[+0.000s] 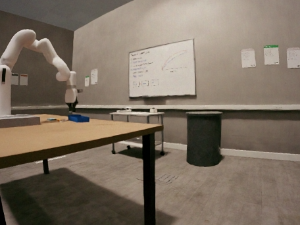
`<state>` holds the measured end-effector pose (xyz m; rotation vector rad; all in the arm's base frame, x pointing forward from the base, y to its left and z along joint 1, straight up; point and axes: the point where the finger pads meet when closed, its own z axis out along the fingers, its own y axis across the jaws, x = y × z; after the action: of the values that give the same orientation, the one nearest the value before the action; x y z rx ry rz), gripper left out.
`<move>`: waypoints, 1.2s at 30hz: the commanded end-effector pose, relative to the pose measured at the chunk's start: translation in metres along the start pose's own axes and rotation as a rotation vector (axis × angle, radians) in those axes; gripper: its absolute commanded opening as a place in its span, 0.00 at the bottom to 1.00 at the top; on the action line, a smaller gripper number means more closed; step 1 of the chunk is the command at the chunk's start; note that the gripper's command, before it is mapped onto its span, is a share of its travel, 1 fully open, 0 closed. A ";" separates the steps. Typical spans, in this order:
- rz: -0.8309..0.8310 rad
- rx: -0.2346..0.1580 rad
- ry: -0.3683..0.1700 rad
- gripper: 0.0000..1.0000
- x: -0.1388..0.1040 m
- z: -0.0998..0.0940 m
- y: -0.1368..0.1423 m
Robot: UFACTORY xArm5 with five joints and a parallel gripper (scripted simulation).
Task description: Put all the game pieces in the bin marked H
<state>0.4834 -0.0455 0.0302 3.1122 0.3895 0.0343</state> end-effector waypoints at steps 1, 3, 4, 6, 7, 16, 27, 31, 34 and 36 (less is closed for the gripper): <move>-0.157 0.003 -0.003 0.21 0.009 0.000 0.007; -0.183 0.002 -0.002 0.21 0.009 0.000 0.007; -0.183 0.002 -0.002 0.21 0.009 0.000 0.007; -0.283 0.003 -0.004 0.21 0.009 0.000 0.007; -0.301 0.003 -0.004 0.21 0.009 0.000 0.007; -0.538 0.005 -0.006 0.21 0.009 0.000 0.007; -0.812 0.010 -0.010 0.21 0.009 0.000 0.008; -0.920 0.012 -0.011 0.21 0.009 0.000 0.008; -1.000 0.014 -0.013 0.21 0.009 0.000 0.008; -1.040 0.015 -0.013 0.21 0.009 0.000 0.008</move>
<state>0.4923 -0.0505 0.0287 2.6159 1.7368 0.0030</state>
